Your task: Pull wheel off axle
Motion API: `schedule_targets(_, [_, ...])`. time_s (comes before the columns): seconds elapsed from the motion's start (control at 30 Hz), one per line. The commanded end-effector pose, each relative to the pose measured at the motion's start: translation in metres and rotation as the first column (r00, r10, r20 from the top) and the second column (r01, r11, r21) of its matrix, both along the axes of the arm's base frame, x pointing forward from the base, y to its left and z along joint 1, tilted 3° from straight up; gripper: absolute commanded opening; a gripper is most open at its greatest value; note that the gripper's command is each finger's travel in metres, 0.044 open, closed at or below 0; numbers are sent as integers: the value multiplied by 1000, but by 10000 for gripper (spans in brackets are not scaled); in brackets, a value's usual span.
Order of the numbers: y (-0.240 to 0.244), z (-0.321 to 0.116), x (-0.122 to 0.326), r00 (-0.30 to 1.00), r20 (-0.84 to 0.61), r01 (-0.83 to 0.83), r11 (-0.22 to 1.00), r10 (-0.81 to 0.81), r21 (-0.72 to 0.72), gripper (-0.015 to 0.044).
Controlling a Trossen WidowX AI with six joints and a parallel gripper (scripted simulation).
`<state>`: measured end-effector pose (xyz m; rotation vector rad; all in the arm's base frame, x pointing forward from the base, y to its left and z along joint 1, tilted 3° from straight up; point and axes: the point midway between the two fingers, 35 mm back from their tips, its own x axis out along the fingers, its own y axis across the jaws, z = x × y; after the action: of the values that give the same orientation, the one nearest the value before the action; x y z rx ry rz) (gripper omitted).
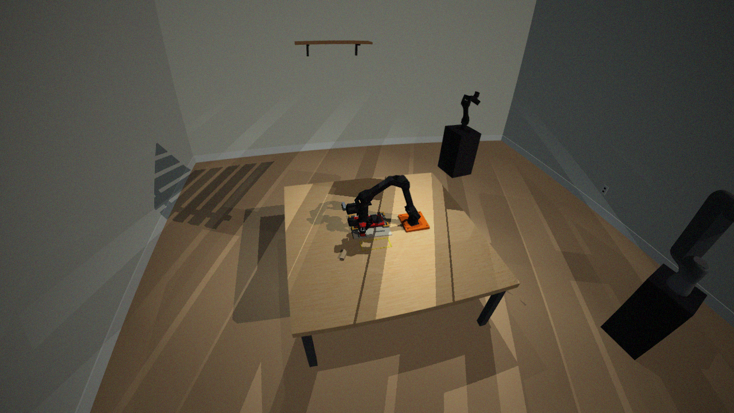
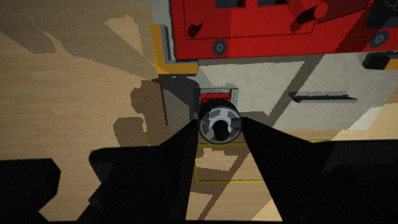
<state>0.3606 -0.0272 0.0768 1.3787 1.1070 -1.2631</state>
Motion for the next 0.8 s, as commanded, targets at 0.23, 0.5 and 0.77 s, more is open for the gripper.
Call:
schedule_targets(0.23, [0,2,-1,1000,-3,0,1000,0,0,0])
schedule_targets(0.5, [0,4,-1,1000,-2,0,1000,0,0,0])
schedule_targets(0.77, [0,7,-1,1000,-2,1,1000,-1,-1,0])
